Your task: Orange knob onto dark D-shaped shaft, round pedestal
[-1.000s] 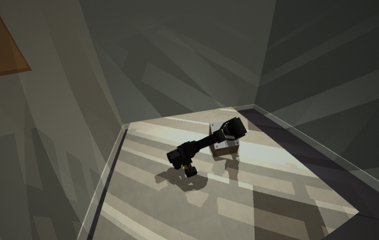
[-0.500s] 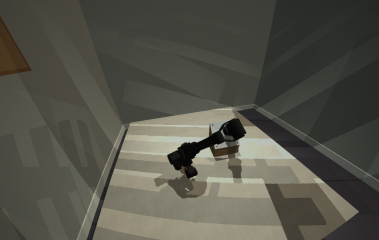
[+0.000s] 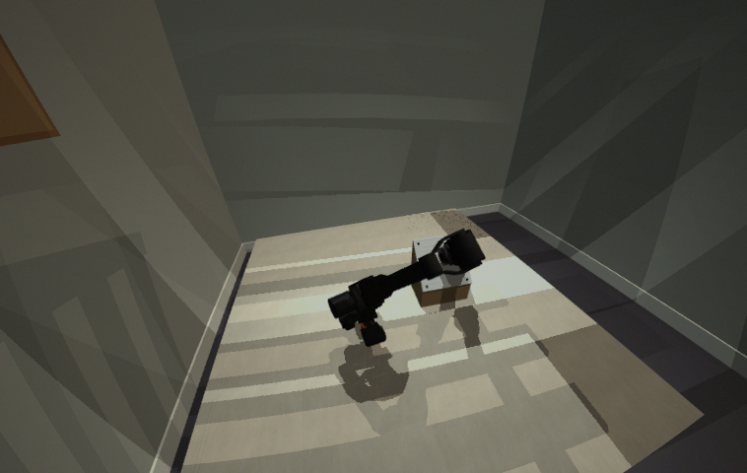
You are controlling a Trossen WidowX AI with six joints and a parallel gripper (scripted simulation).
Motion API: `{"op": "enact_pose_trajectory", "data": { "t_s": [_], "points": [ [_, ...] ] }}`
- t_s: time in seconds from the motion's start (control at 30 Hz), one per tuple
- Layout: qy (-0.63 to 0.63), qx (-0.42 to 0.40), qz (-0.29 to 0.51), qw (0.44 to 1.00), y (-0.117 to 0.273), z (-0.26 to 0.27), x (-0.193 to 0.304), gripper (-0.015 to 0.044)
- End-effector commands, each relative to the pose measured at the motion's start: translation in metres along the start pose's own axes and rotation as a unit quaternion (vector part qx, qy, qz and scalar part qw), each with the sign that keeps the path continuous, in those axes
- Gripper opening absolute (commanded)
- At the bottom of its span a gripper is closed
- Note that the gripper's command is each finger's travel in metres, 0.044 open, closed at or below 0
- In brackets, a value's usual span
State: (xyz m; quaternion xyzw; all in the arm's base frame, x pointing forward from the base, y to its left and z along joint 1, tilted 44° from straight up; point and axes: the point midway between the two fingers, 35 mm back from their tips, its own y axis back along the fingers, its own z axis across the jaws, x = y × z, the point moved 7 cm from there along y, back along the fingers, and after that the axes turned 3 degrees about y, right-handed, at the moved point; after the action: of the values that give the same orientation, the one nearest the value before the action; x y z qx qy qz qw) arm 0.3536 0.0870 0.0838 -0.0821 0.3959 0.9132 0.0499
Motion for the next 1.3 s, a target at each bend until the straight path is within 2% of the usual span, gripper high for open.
{"op": "enact_pose_trajectory", "data": {
  "t_s": [0.0, 0.6, 0.87, 1.27],
  "points": [
    [0.001, 0.001, -0.013, 1.0, 0.021, -0.002, -0.007, 0.0],
    [0.016, 0.003, 0.01, 1.0, 0.13, -0.006, 0.006, 0.0],
    [0.016, 0.003, 0.01, 1.0, 0.13, -0.008, 0.006, 0.0],
    [0.011, 0.008, 0.011, 1.0, 0.122, -0.045, 0.007, 0.0]
  ]
}}
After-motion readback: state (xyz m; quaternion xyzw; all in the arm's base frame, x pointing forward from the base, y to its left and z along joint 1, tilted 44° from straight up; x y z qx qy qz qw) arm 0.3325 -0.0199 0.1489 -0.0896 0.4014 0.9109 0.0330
